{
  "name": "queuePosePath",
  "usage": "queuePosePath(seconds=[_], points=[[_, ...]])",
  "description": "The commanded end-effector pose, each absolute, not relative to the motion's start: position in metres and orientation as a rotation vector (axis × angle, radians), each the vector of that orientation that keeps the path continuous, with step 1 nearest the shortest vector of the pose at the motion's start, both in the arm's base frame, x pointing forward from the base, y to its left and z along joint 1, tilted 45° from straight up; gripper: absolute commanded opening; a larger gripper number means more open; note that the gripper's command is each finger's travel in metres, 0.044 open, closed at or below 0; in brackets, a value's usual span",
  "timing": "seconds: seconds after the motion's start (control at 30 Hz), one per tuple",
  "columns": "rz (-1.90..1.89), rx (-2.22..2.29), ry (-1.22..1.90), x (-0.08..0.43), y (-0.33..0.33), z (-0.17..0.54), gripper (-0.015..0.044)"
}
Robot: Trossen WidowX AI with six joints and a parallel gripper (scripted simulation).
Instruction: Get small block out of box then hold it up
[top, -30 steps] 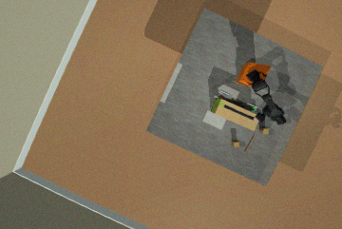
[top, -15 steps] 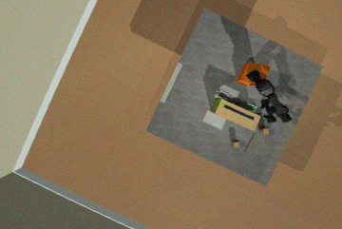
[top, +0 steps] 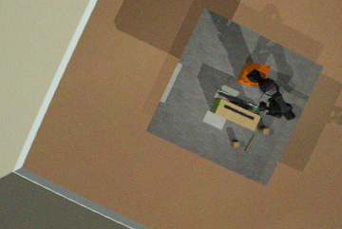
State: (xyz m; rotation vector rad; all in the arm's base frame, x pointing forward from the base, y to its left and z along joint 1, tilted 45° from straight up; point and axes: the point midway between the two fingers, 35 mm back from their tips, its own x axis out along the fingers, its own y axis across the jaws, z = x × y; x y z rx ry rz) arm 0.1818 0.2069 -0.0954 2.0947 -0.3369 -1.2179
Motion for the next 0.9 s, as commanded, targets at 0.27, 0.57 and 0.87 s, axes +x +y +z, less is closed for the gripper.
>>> queuePosePath(seconds=[0.27,0.57,0.87], points=[[-1.194,2.040,-0.289,0.197,0.171,-0.138,0.0285],[-1.190,2.039,-0.294,0.203,0.142,-0.162,0.0285],[-1.194,2.038,-0.295,0.204,0.133,-0.172,0.0285]])
